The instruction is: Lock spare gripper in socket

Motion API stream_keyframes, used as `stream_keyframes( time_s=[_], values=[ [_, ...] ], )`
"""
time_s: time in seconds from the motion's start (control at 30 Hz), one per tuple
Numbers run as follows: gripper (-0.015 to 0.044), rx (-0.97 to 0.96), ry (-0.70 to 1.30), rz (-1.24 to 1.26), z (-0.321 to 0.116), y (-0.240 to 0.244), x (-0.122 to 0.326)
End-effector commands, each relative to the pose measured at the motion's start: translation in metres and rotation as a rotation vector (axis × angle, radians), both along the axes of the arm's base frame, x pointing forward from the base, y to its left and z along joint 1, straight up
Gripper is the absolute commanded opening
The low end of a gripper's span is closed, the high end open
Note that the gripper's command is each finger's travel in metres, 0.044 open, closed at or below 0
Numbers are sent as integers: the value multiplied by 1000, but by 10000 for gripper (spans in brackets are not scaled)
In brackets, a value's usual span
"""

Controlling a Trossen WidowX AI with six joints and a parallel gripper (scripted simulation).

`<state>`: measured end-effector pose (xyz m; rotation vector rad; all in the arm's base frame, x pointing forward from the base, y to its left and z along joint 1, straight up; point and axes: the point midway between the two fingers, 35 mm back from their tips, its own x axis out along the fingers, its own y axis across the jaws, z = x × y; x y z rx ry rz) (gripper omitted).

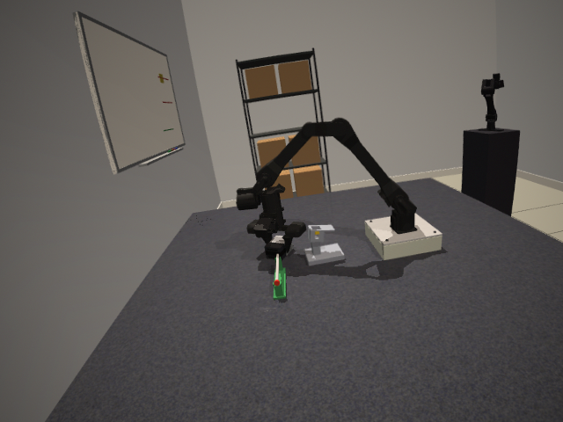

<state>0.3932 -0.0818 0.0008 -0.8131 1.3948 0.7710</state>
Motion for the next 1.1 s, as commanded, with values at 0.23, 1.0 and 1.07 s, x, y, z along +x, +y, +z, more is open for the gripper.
stream_keyframes(
  time_s=[0.23, 1.0, 1.07],
  values=[
    [0, -2, 4, -4, 44, 0, -1],
    [0, -13, 8, 400, 43, -2, -6],
    [0, -15, 8, 448, 44, -3, -7]
  ],
)
